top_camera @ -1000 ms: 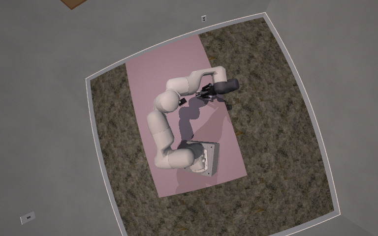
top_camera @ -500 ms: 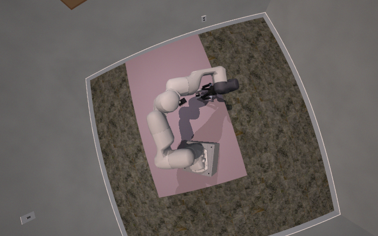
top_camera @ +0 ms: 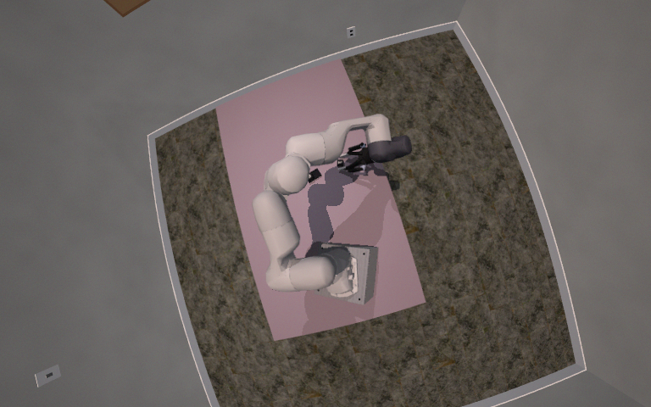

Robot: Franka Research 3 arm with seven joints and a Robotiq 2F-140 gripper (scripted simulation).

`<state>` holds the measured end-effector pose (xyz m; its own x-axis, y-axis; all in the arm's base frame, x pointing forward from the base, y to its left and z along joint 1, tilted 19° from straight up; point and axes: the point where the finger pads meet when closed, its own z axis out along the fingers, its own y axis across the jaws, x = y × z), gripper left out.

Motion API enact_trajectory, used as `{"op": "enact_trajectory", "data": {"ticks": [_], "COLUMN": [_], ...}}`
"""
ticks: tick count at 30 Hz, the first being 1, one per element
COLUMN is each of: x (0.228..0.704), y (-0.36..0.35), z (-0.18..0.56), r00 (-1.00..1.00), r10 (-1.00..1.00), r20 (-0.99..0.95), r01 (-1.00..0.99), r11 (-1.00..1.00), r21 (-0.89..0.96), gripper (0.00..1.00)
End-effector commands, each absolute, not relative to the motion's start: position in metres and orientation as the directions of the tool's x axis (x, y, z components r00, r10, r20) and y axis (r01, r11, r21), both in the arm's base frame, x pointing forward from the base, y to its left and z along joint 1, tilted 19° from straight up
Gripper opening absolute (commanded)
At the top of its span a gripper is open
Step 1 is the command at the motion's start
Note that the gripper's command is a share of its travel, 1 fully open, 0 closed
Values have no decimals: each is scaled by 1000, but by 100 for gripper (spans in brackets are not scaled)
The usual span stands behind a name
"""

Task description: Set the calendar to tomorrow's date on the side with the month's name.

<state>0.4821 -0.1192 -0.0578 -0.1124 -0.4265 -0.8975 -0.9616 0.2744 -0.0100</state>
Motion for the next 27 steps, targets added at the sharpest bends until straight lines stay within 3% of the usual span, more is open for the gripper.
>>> {"op": "enact_trajectory", "data": {"ticks": [1, 27], "x": [483, 477], "y": [-119, -137], "z": [-59, -4], "r00": [-105, -105], "r10": [-430, -430], "r20": [-897, -897], "r01": [-962, -962], "r11": [271, 271], "r21": [-18, -18], "gripper": [40, 40]}}
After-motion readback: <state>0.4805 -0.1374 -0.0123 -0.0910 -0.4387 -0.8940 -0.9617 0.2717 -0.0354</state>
